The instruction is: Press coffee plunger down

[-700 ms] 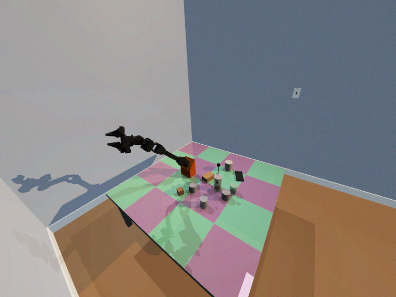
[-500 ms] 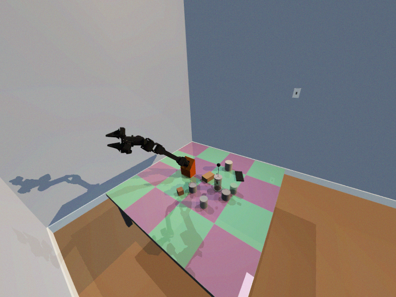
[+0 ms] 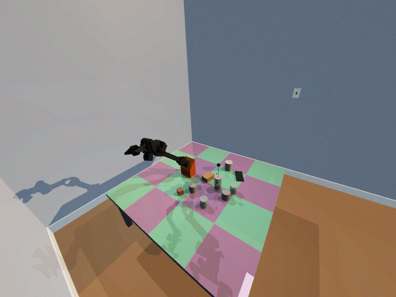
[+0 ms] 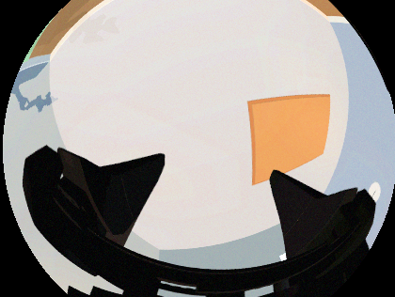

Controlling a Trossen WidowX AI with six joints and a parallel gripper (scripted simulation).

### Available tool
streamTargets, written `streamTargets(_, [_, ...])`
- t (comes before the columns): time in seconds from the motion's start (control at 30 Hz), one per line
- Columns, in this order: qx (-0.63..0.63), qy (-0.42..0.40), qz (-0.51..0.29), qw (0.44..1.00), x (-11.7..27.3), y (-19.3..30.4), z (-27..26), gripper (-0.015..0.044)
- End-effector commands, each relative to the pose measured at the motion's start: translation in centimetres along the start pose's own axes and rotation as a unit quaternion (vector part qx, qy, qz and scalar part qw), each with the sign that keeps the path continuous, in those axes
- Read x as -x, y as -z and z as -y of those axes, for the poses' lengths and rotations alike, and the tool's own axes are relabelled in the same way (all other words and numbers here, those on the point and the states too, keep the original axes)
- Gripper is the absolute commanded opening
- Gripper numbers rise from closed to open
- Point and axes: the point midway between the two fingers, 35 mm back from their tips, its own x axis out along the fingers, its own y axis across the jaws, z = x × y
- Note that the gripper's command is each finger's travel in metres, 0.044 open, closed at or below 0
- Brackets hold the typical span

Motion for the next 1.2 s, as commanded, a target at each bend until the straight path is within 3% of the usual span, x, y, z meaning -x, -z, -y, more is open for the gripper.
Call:
streamTargets(0.0, [0.1, 0.083, 0.035, 0.991, 2.0, -2.4, 5.5, 0.044])
streamTargets(0.27, [0.334, 0.27, 0.039, 0.902, 9.5, -6.8, 15.7, 0.044])
streamTargets(0.53, [0.551, 0.441, -0.046, 0.707, 20.8, -10.9, 23.2, 0.044])
streamTargets(0.73, [0.677, 0.523, -0.173, 0.488, 30.8, -13.6, 25.8, 0.044])
streamTargets(0.87, [0.73, 0.54, -0.283, 0.31, 37.8, -15.3, 25.9, 0.044])
streamTargets(1.17, [0.721, 0.437, -0.526, -0.114, 51.1, -18.8, 21.3, 0.044])
